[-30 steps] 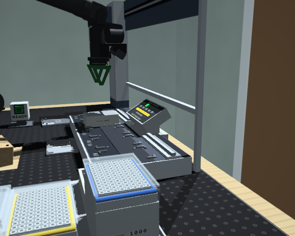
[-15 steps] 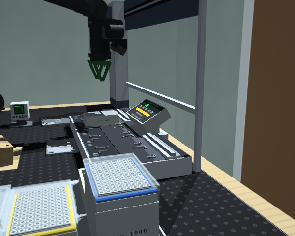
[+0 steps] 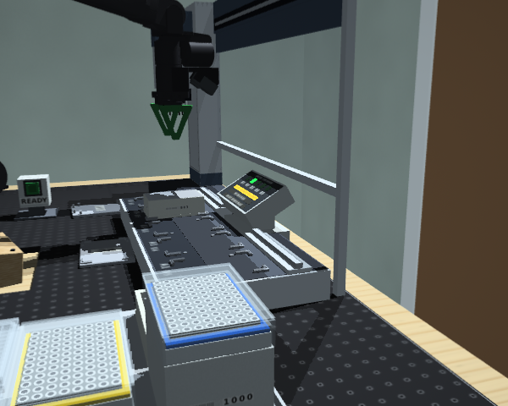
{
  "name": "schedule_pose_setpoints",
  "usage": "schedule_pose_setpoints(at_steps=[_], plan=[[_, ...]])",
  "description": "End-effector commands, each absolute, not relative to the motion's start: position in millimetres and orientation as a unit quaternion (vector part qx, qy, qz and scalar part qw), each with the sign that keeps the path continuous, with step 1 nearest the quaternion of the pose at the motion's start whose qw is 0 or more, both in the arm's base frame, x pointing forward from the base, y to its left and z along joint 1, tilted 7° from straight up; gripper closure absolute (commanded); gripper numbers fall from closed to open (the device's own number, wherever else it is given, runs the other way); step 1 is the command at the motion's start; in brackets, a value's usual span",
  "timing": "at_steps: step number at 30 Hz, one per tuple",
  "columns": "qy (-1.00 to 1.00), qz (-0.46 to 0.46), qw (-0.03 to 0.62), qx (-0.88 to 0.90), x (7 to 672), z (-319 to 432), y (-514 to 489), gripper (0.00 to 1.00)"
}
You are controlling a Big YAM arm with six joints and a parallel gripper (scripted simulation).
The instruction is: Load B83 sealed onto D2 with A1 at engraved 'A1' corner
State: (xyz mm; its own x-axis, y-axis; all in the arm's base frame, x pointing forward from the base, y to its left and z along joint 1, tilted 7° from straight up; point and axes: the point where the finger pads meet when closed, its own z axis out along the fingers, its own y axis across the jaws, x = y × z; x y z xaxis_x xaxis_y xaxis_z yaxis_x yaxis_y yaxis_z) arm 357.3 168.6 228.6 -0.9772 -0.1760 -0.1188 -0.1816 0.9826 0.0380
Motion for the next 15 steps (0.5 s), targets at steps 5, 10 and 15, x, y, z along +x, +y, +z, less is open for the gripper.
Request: schedule_pose_setpoints(at_steps=[5, 10, 15], plan=[[0.991, 0.038, 0.095, -0.090, 373, 264, 171, 0.00], [0.991, 0.038, 0.094, -0.090, 373, 264, 171, 0.00], [0.991, 0.030, 0.074, -0.111, 346, 242, 170, 1.00]])
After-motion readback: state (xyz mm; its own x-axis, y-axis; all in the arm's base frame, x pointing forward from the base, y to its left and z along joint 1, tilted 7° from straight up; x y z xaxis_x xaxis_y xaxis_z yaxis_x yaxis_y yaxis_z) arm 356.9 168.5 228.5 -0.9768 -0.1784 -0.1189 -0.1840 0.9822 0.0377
